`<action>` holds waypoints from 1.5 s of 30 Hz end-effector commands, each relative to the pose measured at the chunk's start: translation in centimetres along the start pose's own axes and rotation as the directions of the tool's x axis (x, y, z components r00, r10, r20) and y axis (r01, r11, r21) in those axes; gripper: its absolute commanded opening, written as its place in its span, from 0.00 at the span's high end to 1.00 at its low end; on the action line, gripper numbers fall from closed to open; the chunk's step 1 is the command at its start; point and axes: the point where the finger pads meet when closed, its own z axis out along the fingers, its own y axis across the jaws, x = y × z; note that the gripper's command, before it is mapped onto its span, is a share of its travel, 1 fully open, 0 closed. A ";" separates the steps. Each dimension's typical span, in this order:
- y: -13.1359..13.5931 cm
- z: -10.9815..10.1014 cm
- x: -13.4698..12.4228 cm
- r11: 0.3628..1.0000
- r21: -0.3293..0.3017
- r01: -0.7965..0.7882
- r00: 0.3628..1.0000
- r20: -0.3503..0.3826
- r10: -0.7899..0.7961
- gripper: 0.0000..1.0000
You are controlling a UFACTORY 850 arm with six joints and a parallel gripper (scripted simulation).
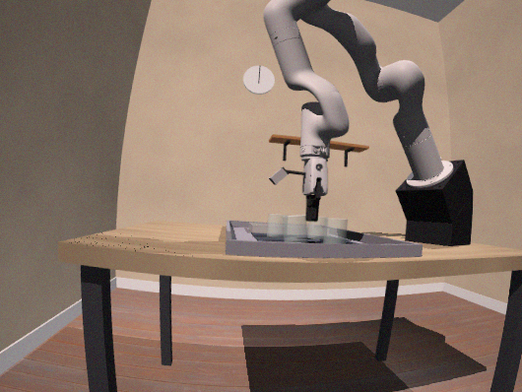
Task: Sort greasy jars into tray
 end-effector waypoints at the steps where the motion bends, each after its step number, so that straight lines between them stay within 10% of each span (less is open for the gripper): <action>1: 0.0 -0.1 0.1 1.000 0.000 0.000 1.000 -0.001 0.000 1.00; 45: 0.0 0.6 -1.6 1.000 0.000 0.000 1.000 -0.001 0.000 1.00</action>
